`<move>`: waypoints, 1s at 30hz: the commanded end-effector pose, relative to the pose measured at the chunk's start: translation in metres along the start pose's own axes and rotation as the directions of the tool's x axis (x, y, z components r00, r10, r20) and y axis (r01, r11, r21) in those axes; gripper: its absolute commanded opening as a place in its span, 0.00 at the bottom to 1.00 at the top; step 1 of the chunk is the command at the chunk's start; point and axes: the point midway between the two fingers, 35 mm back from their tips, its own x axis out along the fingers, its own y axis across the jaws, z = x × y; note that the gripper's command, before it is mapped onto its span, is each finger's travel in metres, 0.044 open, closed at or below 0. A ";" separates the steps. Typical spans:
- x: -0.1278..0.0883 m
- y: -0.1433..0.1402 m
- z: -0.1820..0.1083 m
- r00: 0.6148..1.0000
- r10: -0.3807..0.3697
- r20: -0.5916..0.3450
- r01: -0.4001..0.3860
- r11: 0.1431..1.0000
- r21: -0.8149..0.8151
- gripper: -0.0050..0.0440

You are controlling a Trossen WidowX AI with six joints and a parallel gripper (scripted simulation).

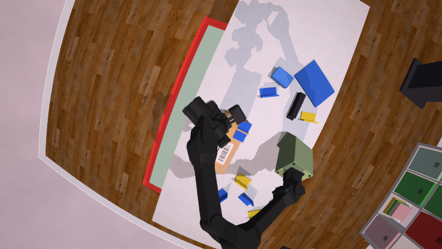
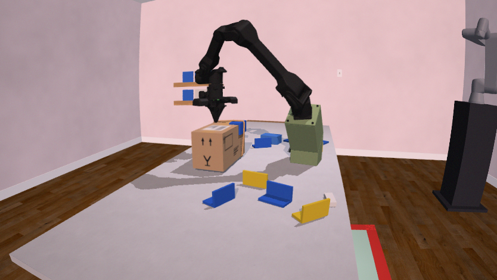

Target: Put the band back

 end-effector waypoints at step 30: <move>-0.037 -0.001 -0.001 1.000 0.000 -0.003 0.000 1.000 0.008 0.40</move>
